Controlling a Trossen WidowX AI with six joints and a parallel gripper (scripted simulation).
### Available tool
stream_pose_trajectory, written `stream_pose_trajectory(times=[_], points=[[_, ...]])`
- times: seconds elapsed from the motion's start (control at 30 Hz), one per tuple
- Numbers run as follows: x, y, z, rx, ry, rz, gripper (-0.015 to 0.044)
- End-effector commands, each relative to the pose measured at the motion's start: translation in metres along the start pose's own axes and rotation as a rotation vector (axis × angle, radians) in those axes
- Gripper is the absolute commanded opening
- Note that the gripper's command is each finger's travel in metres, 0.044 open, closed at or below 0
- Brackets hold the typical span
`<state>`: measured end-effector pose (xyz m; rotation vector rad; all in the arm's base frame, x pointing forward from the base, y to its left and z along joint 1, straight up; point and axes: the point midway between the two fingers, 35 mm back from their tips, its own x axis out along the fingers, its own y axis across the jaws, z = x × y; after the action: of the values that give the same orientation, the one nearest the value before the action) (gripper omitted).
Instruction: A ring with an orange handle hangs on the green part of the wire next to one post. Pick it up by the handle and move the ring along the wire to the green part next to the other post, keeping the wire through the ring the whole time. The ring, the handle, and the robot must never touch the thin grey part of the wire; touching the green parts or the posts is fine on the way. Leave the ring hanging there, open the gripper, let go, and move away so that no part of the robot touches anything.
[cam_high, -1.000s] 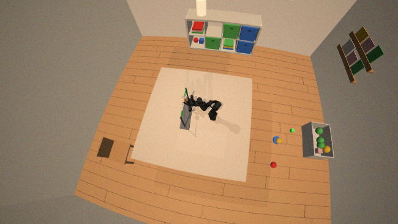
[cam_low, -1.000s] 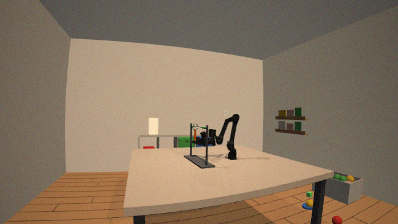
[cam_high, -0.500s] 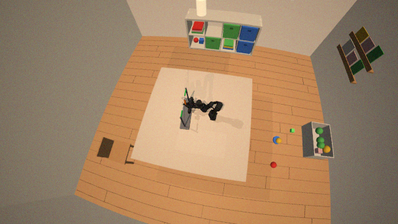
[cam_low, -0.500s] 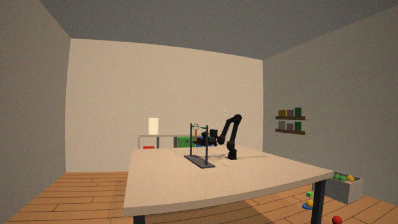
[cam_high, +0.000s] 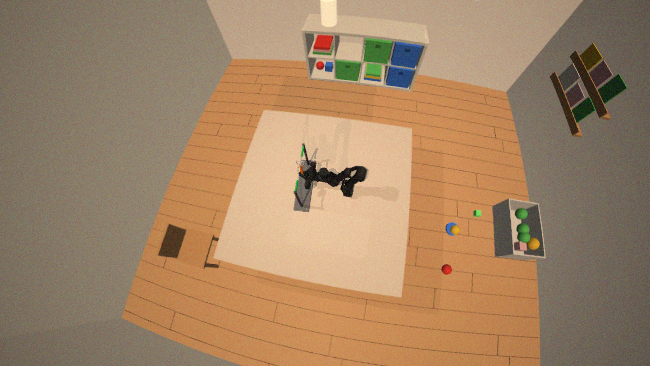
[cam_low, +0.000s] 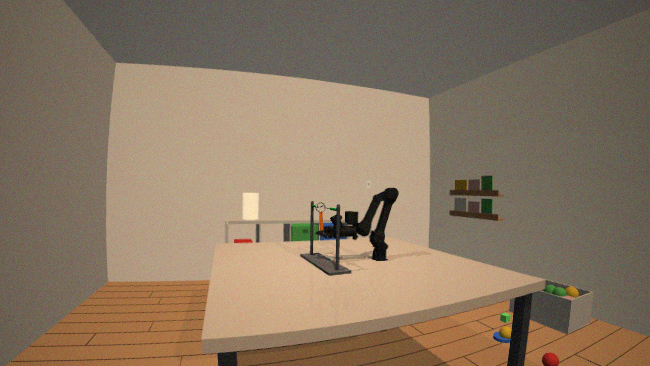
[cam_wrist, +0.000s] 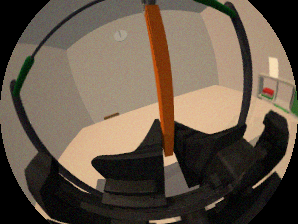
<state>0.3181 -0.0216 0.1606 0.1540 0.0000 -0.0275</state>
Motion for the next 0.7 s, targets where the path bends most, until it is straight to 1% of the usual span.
stream_pose_trajectory(times=[0.0,0.67], points=[[0.0,0.005,0.002,0.021,-0.007,-0.015,-0.015],[0.001,0.028,0.004,0.035,-0.006,-0.024,-0.015]])
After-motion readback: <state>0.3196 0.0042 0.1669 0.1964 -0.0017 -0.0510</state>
